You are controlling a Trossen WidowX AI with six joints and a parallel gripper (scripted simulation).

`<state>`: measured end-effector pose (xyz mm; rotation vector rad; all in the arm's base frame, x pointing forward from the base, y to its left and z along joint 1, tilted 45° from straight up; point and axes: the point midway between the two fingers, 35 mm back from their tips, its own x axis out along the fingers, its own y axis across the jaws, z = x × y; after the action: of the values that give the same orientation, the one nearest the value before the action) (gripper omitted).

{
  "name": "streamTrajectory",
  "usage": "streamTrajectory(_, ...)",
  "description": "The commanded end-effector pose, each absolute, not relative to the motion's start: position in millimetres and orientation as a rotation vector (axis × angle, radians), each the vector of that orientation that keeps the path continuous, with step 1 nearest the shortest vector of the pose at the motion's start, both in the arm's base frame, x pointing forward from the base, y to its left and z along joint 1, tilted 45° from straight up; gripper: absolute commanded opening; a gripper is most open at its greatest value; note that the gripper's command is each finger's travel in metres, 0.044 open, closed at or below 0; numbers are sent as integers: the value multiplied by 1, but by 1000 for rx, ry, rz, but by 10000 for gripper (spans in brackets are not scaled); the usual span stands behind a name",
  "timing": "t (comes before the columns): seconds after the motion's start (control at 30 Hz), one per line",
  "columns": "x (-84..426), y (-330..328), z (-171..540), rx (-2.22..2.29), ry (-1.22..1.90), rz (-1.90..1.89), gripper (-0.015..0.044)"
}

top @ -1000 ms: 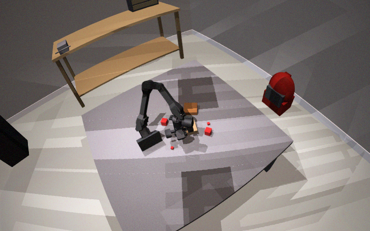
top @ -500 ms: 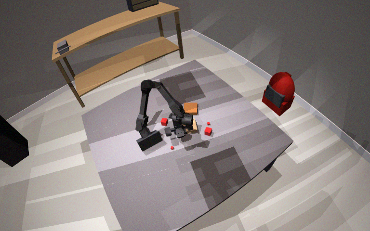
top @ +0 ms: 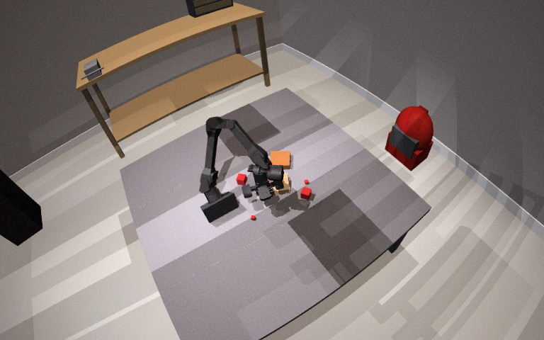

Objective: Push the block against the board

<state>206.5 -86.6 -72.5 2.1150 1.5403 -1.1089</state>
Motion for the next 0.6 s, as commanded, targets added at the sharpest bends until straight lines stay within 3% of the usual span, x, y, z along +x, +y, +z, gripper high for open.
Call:
streamTrajectory(0.0, 210, -81, -69, 2121, 1550, -1102, 0)
streamTrajectory(0.57, 220, -73, -59, 2121, 1549, -1102, 0)
